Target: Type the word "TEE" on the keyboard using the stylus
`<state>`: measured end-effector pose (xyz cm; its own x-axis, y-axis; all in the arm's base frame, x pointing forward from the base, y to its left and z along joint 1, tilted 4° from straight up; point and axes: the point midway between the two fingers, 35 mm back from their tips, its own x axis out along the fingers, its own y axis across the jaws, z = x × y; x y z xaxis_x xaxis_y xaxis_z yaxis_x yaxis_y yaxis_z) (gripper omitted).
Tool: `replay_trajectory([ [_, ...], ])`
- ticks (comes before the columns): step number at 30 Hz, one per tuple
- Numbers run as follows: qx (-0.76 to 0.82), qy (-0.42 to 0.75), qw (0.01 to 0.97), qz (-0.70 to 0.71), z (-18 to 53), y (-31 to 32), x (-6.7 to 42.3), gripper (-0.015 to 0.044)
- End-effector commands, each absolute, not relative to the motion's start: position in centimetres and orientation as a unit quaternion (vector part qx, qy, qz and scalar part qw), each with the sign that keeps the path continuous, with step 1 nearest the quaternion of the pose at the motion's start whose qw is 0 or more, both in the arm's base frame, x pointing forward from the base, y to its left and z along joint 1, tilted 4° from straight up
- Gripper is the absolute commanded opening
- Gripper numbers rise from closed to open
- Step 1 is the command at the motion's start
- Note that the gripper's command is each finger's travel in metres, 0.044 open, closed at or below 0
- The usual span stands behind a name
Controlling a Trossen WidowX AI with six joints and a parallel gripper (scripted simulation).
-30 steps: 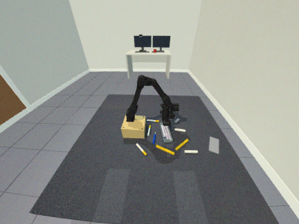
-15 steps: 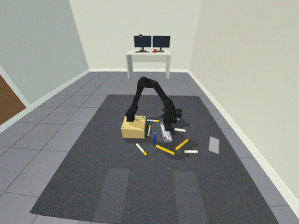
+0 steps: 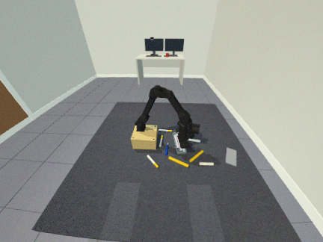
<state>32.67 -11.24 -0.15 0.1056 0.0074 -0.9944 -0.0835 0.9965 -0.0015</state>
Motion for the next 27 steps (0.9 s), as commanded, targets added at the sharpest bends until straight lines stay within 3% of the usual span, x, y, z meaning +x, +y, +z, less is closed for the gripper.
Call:
replay_trajectory([
  [1, -0.030, 0.669, 0.742, 0.033, -0.1, -13.0, 32.6, 0.0000],
  [9, -0.030, 0.669, 0.742, 0.033, -0.1, -12.9, 32.5, 0.0000],
  [15, -0.029, 0.670, 0.741, 0.034, -0.5, -10.4, 29.1, 0.0000],
  [27, -0.029, 0.670, 0.741, 0.035, -0.5, -8.3, 29.2, 0.0000],
])
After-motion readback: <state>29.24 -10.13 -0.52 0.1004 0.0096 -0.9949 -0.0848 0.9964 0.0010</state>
